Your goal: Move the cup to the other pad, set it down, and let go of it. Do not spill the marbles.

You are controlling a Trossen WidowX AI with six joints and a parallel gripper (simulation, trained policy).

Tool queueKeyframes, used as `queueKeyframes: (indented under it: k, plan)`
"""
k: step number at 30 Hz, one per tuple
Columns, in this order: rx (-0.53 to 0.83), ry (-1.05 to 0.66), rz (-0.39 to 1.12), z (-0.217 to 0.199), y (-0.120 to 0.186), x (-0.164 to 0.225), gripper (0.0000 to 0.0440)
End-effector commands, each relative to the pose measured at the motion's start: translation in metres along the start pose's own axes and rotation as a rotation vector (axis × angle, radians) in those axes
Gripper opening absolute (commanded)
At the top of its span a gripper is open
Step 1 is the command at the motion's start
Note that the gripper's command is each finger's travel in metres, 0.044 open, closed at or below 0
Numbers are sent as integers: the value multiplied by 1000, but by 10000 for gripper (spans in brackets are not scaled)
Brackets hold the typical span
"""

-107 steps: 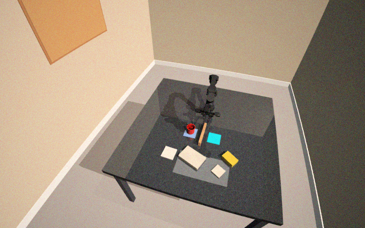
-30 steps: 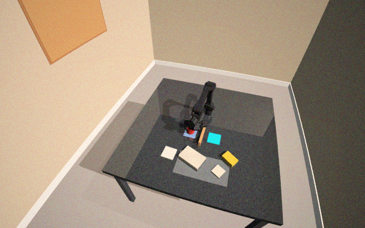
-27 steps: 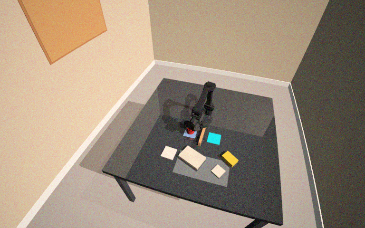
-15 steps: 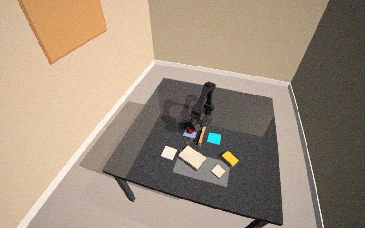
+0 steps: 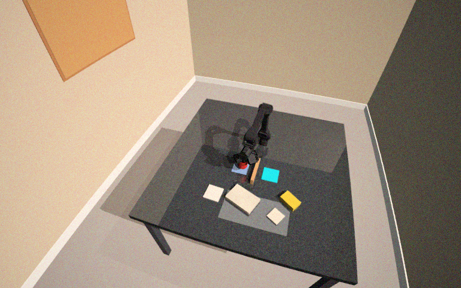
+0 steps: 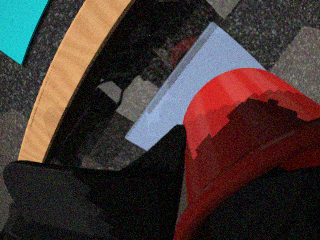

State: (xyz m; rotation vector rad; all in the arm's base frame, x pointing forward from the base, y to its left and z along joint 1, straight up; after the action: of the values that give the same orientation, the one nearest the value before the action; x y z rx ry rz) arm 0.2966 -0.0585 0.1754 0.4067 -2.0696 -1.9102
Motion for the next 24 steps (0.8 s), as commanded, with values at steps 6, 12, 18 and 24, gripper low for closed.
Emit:
queueKeyframes:
  k: [6,12,18,24]
  plan:
    - [5,39,-32,8,18,-15,0]
    - [11,66,-54,17,28,-27,0]
    - [17,95,-76,31,35,-39,0]
    - [21,125,-96,47,40,-50,0]
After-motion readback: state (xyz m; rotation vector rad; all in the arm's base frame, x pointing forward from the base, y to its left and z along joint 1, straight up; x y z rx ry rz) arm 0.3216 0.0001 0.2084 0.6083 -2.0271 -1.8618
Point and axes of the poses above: the point midway between the two fingers, 35 mm back from their tips, its own y axis back along the fingers, its own z axis across the jaws, x = y × z, the point moved 8 cm from there along y, back along the fingers, and after that the axes turned 12 degrees about -y, right-handed, at the moved point
